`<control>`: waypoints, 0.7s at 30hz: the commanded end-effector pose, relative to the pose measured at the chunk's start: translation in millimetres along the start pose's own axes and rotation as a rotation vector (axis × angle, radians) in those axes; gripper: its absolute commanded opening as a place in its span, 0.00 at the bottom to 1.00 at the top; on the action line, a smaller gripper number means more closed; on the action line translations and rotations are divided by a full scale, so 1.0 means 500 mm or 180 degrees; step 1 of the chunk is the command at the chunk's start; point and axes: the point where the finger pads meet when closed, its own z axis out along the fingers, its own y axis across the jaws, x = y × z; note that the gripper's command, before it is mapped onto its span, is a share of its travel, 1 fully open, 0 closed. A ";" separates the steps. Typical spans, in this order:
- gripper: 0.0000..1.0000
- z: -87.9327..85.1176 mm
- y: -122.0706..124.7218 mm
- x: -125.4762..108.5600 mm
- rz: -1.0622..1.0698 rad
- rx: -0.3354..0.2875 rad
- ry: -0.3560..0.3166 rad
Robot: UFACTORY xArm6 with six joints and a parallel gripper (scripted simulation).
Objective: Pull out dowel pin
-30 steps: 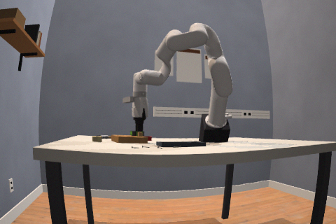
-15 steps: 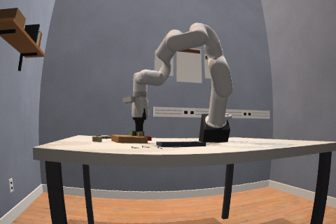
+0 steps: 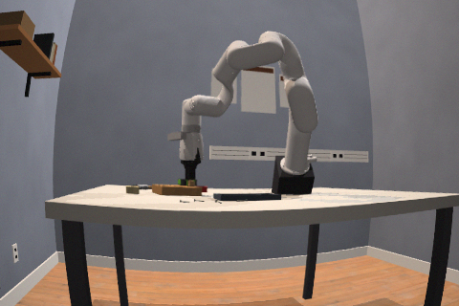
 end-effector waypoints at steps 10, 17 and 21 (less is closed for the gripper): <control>0.00 -0.002 0.001 0.002 -0.0241 -0.0007 0.0006; 0.00 -0.002 0.001 0.002 -0.0346 -0.0008 0.0006; 0.00 -0.002 0.001 0.002 -0.0434 -0.0008 0.0006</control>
